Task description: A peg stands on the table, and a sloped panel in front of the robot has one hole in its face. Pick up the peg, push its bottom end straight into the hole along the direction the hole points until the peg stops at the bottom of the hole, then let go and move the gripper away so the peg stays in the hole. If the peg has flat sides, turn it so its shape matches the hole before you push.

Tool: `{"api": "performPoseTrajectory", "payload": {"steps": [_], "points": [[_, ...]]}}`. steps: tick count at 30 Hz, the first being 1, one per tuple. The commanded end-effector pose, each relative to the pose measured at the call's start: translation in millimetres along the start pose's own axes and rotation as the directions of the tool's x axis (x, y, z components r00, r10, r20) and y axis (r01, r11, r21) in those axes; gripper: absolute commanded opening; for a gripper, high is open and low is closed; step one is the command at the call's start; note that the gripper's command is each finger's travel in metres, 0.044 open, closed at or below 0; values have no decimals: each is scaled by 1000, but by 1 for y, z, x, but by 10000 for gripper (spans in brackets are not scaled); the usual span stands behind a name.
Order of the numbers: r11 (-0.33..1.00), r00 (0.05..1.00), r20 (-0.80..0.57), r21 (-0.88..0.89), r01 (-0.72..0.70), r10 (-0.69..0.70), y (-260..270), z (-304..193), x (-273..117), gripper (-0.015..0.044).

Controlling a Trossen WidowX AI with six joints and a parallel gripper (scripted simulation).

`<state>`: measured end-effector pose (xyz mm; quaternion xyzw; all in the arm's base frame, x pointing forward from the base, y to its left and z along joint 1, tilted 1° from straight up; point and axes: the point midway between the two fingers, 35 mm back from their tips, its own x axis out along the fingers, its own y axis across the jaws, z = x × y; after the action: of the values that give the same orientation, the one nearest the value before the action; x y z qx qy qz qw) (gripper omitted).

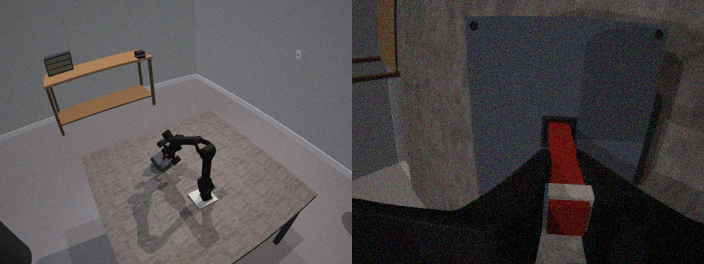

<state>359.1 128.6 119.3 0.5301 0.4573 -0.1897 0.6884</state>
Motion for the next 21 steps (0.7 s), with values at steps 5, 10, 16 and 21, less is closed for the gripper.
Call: {"api": "performPoseTrajectory", "payload": {"steps": [5,10,16,21], "points": [[1000,1000,3,4,0,0,0,0,6,0],[1000,1000,3,4,0,0,0,0,9,0],[1000,1000,3,4,-1,1,0,0,13,0],[1000,1000,3,4,-1,1,0,1,15,0]]}}
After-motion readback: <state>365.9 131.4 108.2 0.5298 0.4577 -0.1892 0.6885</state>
